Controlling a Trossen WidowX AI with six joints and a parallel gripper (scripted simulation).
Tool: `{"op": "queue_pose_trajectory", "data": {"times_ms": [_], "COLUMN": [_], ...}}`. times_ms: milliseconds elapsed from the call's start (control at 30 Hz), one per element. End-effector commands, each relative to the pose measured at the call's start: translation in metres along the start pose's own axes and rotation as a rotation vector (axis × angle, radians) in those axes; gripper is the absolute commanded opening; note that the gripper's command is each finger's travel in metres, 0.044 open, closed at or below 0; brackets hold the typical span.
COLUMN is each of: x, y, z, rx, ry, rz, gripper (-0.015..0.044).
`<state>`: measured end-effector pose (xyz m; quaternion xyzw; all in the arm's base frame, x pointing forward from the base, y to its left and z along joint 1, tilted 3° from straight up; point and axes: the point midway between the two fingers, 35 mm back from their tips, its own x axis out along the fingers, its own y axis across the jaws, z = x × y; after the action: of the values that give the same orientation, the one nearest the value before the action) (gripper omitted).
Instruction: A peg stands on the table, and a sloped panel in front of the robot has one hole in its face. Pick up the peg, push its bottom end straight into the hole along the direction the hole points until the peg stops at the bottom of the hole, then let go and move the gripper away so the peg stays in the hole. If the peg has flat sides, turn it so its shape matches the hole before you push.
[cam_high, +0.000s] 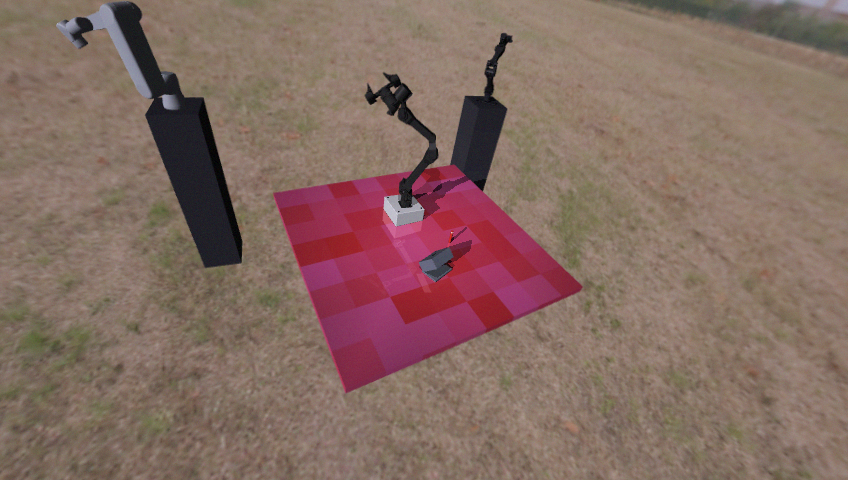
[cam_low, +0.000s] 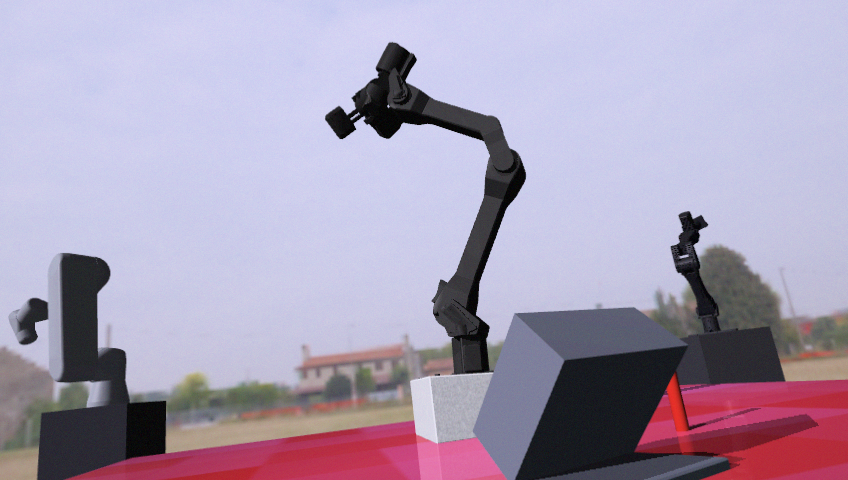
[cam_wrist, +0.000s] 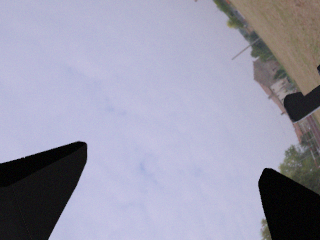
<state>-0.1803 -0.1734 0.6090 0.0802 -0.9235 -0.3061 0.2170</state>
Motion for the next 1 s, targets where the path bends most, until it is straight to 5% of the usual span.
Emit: {"op": "queue_pose_trajectory", "data": {"times_ms": [0,967], "x": [-0.002,-0.069], "y": [-0.020,-0.142], "z": [-0.008,-0.069], "rx": [-0.080,-0.656], "ry": [0.036,0.425], "rz": [-0.060,-0.382], "gripper": [0.0440,0.0440]}}
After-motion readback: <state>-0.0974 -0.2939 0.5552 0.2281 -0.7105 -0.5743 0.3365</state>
